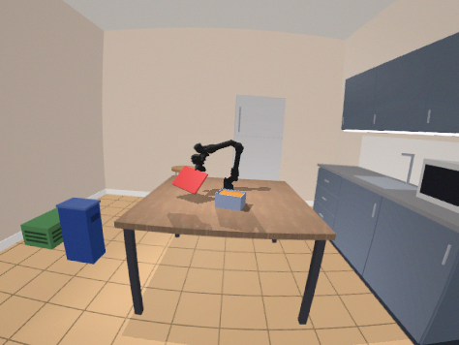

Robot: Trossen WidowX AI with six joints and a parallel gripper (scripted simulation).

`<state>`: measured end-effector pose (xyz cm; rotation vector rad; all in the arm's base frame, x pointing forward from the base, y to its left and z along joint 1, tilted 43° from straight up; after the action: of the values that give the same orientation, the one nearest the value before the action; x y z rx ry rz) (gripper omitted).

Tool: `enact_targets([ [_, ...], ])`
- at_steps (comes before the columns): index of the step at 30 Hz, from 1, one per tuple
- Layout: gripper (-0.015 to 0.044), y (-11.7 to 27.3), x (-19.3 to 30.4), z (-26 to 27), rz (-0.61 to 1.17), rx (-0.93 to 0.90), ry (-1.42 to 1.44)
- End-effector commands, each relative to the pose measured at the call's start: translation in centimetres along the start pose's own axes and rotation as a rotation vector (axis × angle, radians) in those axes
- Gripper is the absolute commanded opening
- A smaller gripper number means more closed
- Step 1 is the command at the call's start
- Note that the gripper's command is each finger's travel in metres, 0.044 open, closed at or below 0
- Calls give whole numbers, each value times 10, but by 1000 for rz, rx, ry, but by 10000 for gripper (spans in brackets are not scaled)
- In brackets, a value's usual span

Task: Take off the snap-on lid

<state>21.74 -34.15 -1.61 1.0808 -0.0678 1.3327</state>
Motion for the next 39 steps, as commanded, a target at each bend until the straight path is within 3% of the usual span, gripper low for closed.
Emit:
enact_targets([
  [1, 0, -1, 1, 0, 1, -7, 3],
  [39, 0, -21, 3, -23, 2, -8, 3],
])
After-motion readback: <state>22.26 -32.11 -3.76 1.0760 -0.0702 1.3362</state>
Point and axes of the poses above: the point midway between the two fingers, 35 mm back from their tips, its own y axis back along the fingers, its own z axis across the jaws, x = y × z, the point moved 1 cm from there along y, back along the fingers, and after that the axes turned 6 degrees about y, right-handed, at the moved point
